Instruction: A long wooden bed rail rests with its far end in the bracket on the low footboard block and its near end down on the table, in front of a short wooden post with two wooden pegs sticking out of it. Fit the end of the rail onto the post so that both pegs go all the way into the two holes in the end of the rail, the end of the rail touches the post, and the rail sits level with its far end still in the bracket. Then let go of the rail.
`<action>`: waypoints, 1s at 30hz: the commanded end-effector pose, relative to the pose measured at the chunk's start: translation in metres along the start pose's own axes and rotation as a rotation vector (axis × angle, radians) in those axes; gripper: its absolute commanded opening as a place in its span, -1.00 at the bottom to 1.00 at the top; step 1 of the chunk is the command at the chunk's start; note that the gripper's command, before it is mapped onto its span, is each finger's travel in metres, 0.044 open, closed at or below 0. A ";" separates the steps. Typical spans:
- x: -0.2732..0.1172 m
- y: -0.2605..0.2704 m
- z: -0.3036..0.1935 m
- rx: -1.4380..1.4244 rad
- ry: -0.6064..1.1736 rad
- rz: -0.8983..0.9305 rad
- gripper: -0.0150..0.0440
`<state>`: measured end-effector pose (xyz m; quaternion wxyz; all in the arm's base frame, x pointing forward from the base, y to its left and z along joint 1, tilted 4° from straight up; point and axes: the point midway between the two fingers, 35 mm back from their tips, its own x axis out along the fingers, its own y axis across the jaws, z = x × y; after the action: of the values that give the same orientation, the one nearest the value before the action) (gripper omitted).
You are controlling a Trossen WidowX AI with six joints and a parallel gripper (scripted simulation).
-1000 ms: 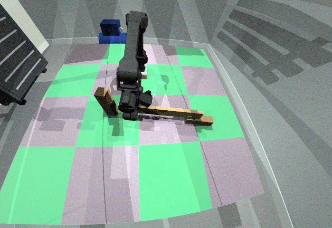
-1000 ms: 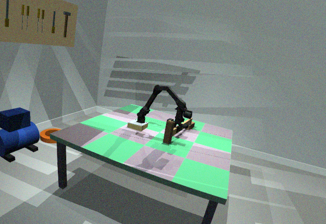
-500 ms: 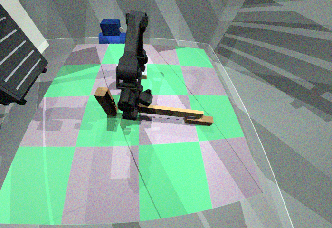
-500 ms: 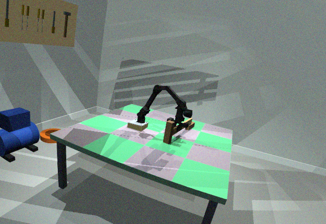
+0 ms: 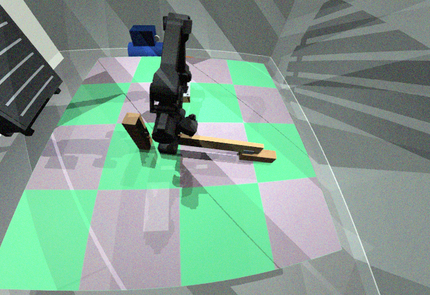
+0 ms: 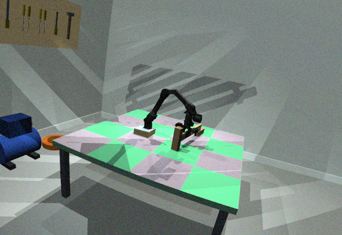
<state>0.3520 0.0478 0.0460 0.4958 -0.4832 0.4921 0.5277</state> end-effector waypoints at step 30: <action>-0.002 0.000 0.001 -0.001 -0.008 -0.017 -0.49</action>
<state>0.3523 0.0479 0.0449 0.4991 -0.4848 0.4880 0.5270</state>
